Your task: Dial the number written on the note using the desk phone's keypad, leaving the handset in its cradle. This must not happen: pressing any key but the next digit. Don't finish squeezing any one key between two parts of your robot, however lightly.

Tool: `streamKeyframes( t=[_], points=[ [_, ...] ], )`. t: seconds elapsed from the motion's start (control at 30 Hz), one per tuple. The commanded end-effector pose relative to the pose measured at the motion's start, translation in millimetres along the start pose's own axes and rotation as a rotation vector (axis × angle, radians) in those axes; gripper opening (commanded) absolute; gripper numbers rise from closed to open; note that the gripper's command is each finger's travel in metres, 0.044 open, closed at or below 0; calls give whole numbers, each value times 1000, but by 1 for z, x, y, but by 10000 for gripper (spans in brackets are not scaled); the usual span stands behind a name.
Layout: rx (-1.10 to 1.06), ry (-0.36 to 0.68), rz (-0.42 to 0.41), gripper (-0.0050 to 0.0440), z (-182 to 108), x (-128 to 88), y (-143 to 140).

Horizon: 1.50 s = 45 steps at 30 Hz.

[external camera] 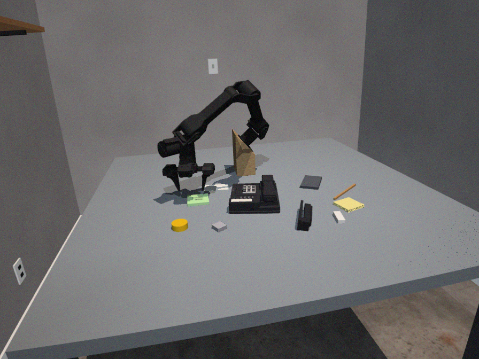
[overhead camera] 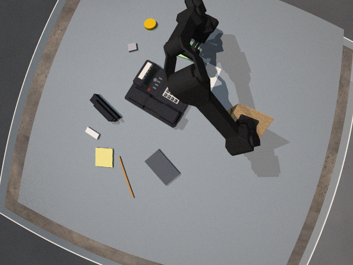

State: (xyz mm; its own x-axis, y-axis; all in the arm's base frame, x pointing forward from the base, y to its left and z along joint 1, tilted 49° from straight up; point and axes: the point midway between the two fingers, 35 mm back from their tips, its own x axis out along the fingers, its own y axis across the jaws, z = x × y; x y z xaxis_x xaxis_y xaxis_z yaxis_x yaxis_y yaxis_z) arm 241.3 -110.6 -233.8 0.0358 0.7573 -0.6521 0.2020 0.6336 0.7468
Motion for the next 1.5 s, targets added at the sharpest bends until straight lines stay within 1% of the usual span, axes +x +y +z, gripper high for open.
streamKeyframes(
  t=[0.0,0.03,0.07,0.1,0.13,0.2,0.3,0.47,0.53,0.63,0.67,0.87,0.93,1.0,1.03,1.13,1.2,1.47],
  points=[
    [-2,4,-5,440,0,-3,0],
    [-2,4,-5,440,5,-14,2],
    [-2,4,-5,440,11,-31,6],
    [-8,-2,-12,440,19,-53,10],
    [-26,-21,-32,440,29,-72,11],
    [-25,-20,-31,440,32,-91,17],
    [-2,4,-5,440,29,-107,29],
    [-2,4,-5,440,29,-110,30],
    [-75,4,-6,392,30,-112,39],
    [-381,5,-10,320,29,-117,80],
    [-446,5,-11,296,28,-118,93],
    [-902,7,-11,152,16,-118,148],
    [-902,7,-11,152,16,-118,148],
    [-1121,8,-9,104,9,-117,171],
    [-1199,8,-7,80,3,-115,184],
    [-1416,9,-3,8,-9,-112,207],
    [-1555,7,-1,0,-15,-109,218],
    [-1573,7,0,0,-16,-109,220]
  ],
)
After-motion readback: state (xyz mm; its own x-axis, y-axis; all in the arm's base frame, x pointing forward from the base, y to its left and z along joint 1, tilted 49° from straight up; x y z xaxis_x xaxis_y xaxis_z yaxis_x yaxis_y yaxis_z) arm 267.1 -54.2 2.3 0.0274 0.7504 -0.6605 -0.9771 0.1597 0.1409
